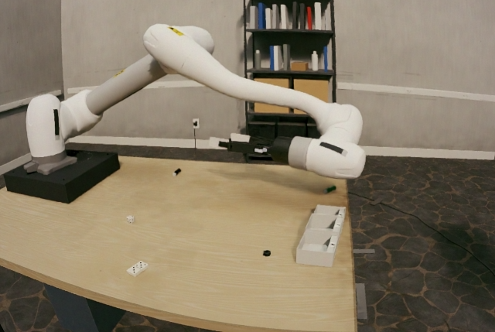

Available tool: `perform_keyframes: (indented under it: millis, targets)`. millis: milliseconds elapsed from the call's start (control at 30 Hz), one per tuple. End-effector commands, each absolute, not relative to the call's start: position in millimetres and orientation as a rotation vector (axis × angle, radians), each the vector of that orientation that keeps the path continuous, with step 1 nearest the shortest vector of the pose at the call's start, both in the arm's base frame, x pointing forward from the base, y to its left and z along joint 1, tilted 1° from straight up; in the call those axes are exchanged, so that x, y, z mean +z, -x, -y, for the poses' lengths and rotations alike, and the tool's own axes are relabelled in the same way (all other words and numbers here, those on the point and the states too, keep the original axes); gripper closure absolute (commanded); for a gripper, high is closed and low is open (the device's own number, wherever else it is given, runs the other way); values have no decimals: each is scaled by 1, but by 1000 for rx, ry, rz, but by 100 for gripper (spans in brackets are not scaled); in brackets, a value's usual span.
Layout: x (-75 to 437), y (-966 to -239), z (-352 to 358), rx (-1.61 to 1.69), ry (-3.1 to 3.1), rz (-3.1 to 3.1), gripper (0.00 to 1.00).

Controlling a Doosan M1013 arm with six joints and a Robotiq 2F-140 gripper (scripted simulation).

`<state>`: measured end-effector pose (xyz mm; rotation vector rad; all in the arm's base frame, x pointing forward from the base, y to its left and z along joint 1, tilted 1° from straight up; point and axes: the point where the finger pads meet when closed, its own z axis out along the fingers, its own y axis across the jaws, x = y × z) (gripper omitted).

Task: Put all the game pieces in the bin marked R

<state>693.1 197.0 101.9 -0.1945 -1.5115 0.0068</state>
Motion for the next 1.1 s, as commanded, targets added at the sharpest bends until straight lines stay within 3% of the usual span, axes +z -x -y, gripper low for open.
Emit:
perform_keyframes:
  millis: [0,100,1067]
  targets:
    - [133,-693,-197,6,194,1513,85]
    - [151,-693,-197,6,194,1513,85]
    - [167,-612,-194,459,1050,1692,85]
